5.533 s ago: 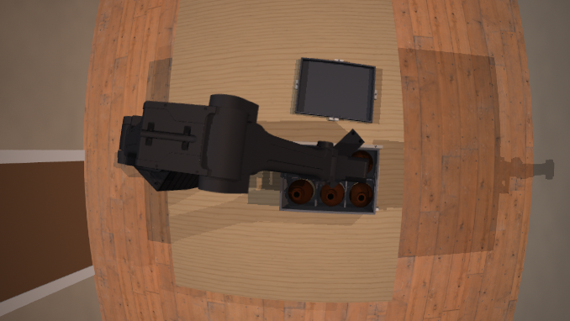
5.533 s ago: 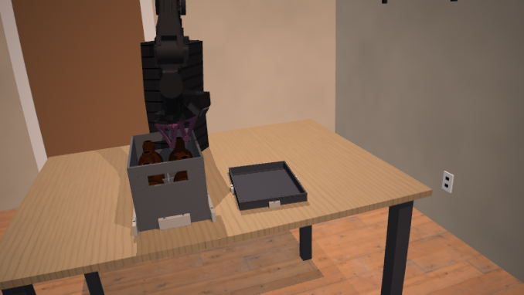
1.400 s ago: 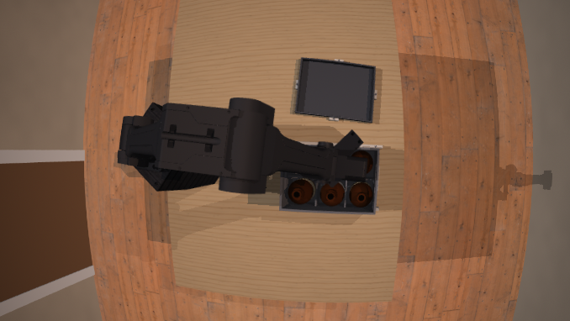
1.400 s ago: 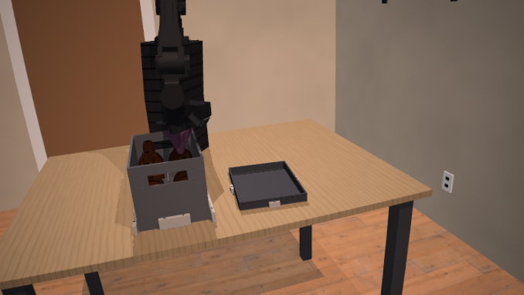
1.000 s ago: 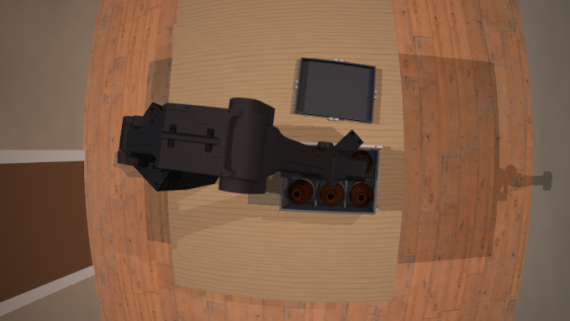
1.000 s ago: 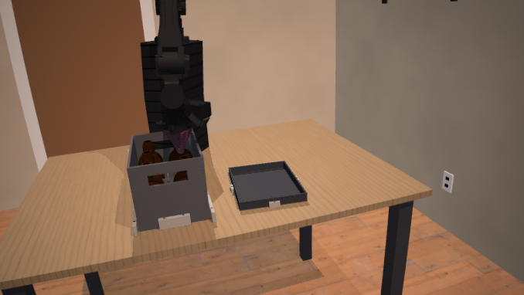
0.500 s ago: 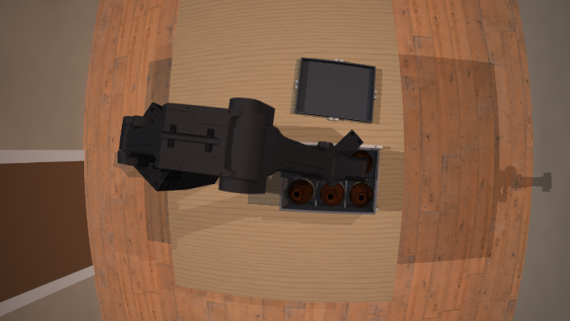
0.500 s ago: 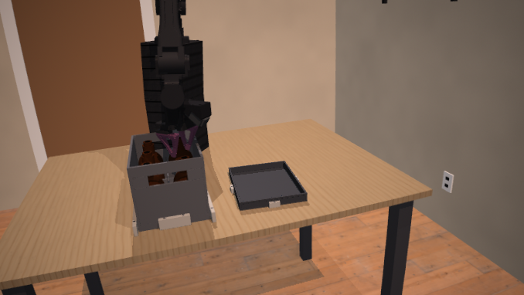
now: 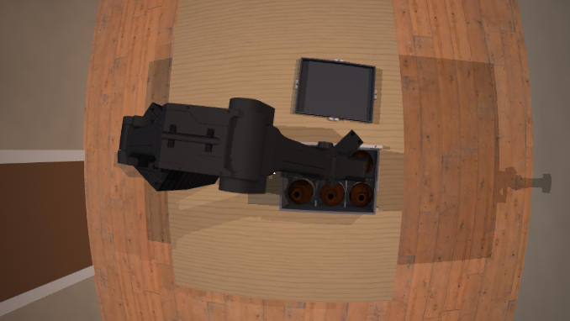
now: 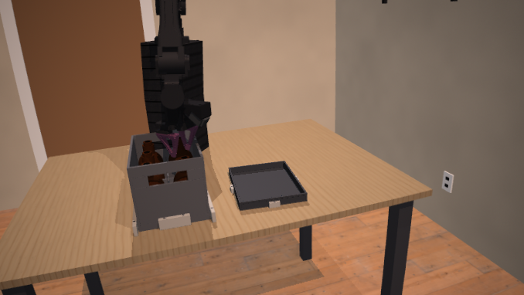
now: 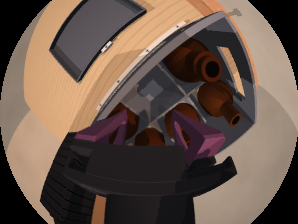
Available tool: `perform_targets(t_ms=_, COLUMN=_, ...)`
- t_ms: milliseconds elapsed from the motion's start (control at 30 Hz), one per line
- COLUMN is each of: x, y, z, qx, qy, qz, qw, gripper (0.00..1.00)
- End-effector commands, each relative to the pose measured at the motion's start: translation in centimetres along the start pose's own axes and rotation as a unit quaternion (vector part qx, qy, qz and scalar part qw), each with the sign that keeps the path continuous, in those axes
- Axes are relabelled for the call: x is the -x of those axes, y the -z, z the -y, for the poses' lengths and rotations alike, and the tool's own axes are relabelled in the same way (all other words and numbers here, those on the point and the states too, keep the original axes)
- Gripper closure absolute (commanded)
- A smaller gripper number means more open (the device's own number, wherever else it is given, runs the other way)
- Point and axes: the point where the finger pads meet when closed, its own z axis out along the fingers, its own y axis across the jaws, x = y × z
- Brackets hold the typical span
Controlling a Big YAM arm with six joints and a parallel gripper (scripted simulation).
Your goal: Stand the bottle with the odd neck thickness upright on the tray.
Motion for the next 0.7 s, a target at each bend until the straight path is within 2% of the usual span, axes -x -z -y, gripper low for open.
perform_targets(t_ms=0, x=1.7, y=0.1, z=0.7, qx=-0.014, qy=0.003, qz=0.012, qw=1.0, gripper=0.39)
perform_targets(t_ms=333, x=1.7, y=0.2, z=0.7, qx=-0.014, qy=0.003, qz=0.012, qw=1.0, gripper=0.39)
perform_targets(t_ms=533, x=2.0, y=1.2, z=1.0, qx=-0.019, qy=0.004, qz=0.017, qw=1.0, gripper=0.39)
perform_targets(t_ms=667, x=1.1, y=1.6, z=0.0, qx=-0.007, qy=0.004, qz=0.005, qw=1.0, gripper=0.39)
